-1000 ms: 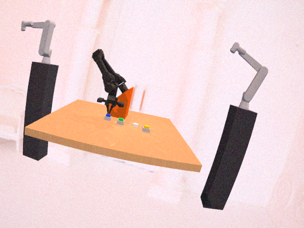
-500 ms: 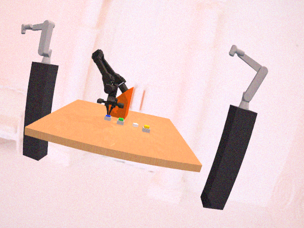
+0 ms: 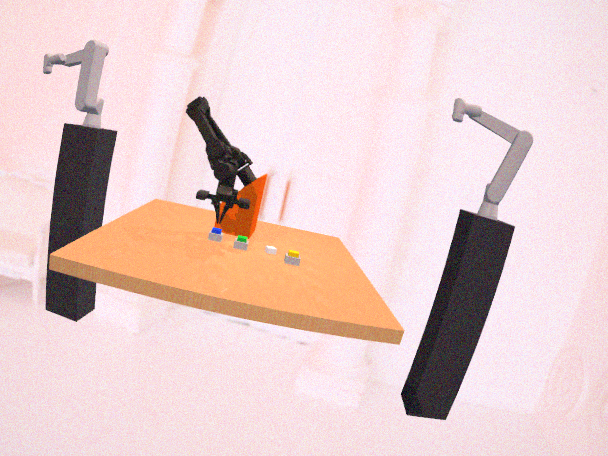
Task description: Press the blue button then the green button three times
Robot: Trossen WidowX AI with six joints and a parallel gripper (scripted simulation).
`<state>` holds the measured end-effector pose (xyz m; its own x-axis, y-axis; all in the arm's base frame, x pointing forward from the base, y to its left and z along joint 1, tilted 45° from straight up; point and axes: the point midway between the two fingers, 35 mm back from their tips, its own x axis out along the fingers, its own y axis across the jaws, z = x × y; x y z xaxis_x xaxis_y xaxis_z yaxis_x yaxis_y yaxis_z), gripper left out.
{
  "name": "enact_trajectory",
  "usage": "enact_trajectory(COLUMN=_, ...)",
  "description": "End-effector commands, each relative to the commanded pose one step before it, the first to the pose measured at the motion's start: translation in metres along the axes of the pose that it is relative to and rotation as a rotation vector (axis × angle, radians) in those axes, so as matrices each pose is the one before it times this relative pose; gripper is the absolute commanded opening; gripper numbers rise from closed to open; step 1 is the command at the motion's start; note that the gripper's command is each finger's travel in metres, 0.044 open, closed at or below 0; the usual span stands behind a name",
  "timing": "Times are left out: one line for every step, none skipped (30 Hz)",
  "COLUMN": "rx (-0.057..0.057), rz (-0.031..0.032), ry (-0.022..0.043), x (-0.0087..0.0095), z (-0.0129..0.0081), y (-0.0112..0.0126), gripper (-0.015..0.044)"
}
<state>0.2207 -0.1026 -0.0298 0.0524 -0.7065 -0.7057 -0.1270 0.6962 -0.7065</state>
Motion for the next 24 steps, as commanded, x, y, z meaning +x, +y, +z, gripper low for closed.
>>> enact_trajectory(rx=0.0077, rz=-0.00339, ry=-0.00219, x=-0.0084, z=0.00097, y=-0.00155, gripper=0.002)
enact_trajectory(rx=0.0022, rz=0.00356, ry=-0.00089, x=-0.00567, z=0.00084, y=0.00076, gripper=0.002)
enact_trajectory(rx=0.0032, rz=0.00487, ry=-0.00092, x=-0.00965, z=0.00097, y=0.00104, gripper=0.002)
enact_trajectory(rx=-0.0002, rz=0.00152, ry=0.00008, x=-0.01273, z=0.0006, y=0.00049, gripper=0.002)
enact_trajectory(rx=-0.0023, rz=-0.00191, ry=0.00056, x=-0.01312, z=-0.00018, y=-0.00026, gripper=0.002)
enact_trajectory(rx=-0.0018, rz=-0.00281, ry=0.00043, x=-0.01049, z=-0.00074, y=-0.00062, gripper=0.002)
enact_trajectory(rx=-0.001, rz=-0.00224, ry=0.00022, x=-0.00636, z=-0.00069, y=-0.00057, gripper=0.002)
enact_trajectory(rx=-0.0003, rz=-0.00084, ry=0.00006, x=-0.00213, z=-0.00027, y=-0.00022, gripper=0.002)
enact_trajectory(rx=0.0, rz=0.0, ry=0.0, x=0.0, z=0.0, y=0.0, gripper=0.002)
enact_trajectory(rx=0.0, rz=0.0, ry=0.0, x=0.0, z=0.0, y=0.0, gripper=0.002)
enact_trajectory(rx=0.0, rz=0.0, ry=0.0, x=0.0, z=0.0, y=0.0, gripper=0.002)
enact_trajectory(rx=0.0, rz=0.0, ry=0.0, x=0.0, z=0.0, y=0.0, gripper=0.002)
enact_trajectory(rx=0.0, rz=0.0, ry=0.0, x=0.0, z=0.0, y=0.0, gripper=0.002)
enact_trajectory(rx=0.0, rz=0.00055, ry=-0.00021, x=-0.00013, z=0.00107, y=0.00144, gripper=0.002)
enact_trajectory(rx=-0.0001, rz=0.00155, ry=-0.00059, x=-0.00037, z=0.00314, y=0.0044, gripper=0.002)
enact_trajectory(rx=-0.0001, rz=0.00227, ry=-0.00082, x=-0.00054, z=0.00502, y=0.00758, gripper=0.002)
enact_trajectory(rx=0.0, rz=0.00223, ry=-0.00076, x=-0.00051, z=0.00575, y=0.00968, gripper=0.002)
enact_trajectory(rx=0.0001, rz=0.00161, ry=-0.00052, x=-0.00033, z=0.0053, y=0.01011, gripper=0.002)
enact_trajectory(rx=0.0002, rz=0.00098, ry=-0.00031, x=-0.00014, z=0.00481, y=0.0105, gripper=0.002)
enact_trajectory(rx=0.0003, rz=0.00034, ry=-0.00014, x=0.00005, z=0.00429, y=0.01086, gripper=0.002)
enact_trajectory(rx=0.0004, rz=-0.00031, ry=-0.00001, x=0.00026, z=0.00375, y=0.01118, gripper=0.002)
enact_trajectory(rx=0.0006, rz=-0.00097, ry=0.00009, x=0.00048, z=0.00318, y=0.01146, gripper=0.002)
enact_trajectory(rx=0.0006, rz=-0.00128, ry=0.00012, x=0.00056, z=0.00217, y=0.00955, gripper=0.002)
enact_trajectory(rx=0.0004, rz=-0.00098, ry=0.00008, x=0.00041, z=0.00111, y=0.0058, gripper=0.002)
